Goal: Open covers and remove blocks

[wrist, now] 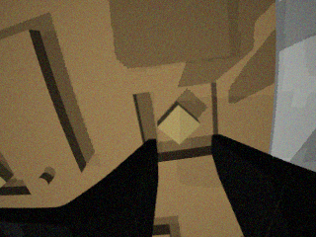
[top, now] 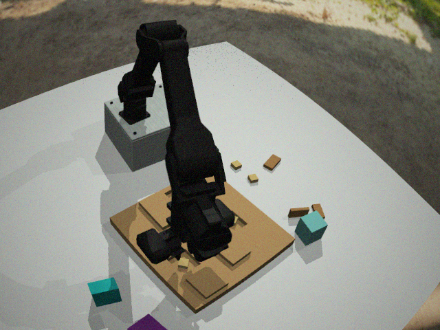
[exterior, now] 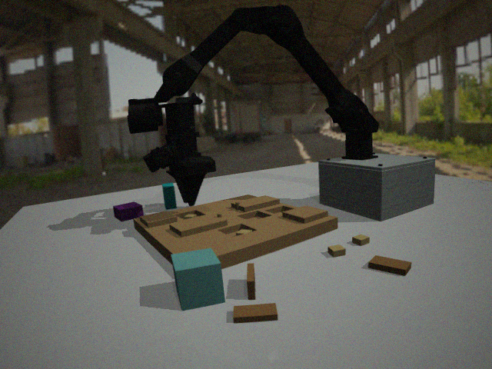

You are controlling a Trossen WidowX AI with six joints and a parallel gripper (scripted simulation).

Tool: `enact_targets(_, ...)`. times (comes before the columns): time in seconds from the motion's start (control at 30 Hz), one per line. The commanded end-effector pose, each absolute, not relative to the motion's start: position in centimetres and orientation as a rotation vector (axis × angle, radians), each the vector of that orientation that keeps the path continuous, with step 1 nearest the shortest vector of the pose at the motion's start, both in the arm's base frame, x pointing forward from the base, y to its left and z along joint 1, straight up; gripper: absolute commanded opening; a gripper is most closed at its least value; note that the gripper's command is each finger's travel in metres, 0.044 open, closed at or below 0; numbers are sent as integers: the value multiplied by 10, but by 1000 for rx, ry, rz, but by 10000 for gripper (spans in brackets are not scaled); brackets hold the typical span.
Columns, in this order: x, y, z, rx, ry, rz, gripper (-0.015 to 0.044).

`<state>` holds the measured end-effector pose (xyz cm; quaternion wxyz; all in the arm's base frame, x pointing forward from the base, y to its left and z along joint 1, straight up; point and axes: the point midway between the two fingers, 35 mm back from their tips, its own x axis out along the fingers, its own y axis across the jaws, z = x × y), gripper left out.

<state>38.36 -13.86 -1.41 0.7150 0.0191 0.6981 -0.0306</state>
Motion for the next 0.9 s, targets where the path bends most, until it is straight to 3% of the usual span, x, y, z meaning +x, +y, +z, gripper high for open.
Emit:
enact_targets(0.0, 385, -139, -6, 154, 1534, -178, 144)
enact_targets(0.87, 383, -138, 24, 663, 1432, -669, 144)
